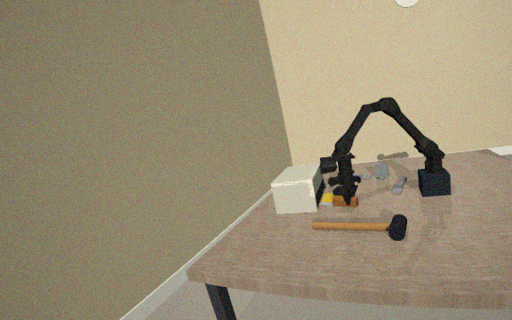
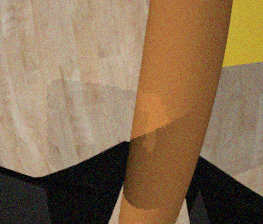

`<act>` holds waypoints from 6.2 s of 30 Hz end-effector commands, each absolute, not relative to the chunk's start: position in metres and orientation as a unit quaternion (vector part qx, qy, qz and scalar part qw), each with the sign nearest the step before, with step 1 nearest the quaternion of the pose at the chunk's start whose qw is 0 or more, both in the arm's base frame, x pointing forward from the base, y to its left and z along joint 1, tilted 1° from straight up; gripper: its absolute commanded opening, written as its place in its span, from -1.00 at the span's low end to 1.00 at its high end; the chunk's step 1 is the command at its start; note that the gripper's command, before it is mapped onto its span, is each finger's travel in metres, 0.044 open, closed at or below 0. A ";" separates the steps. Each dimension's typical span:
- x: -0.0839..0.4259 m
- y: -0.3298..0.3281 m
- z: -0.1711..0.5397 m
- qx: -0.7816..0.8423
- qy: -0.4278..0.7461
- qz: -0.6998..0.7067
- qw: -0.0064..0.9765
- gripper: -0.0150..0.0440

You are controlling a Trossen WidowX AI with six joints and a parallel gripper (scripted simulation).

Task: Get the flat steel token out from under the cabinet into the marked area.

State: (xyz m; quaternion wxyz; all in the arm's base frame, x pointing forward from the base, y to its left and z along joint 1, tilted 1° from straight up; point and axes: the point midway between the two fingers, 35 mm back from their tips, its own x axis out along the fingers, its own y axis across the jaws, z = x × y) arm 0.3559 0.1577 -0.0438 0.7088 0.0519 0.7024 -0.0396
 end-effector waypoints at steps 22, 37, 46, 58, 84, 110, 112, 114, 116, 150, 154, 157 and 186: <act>0.352 0.131 -0.045 0.051 0.704 -0.045 0.707 -0.49; 0.349 0.115 -0.046 0.051 0.704 -0.046 0.707 -0.49; 0.348 0.108 -0.046 0.051 0.704 -0.046 0.707 -0.49; 0.342 0.110 -0.046 0.051 0.704 -0.046 0.707 -0.49; 0.313 0.115 -0.046 0.051 0.704 -0.046 0.706 -0.49; 0.282 0.120 -0.047 0.051 0.705 -0.046 0.706 -0.49; 0.280 0.121 -0.047 0.051 0.705 -0.046 0.706 -0.49; 0.277 0.121 -0.047 0.051 0.705 -0.046 0.706 -0.49; 0.275 0.122 -0.047 0.051 0.705 -0.046 0.705 -0.49; 0.228 0.131 -0.047 0.051 0.707 -0.046 0.704 -0.49; 0.222 0.133 -0.048 0.051 0.707 -0.046 0.704 -0.49; 0.218 0.134 -0.048 0.051 0.707 -0.045 0.704 -0.49; 0.209 0.137 -0.043 0.022 0.708 -0.016 0.705 -0.49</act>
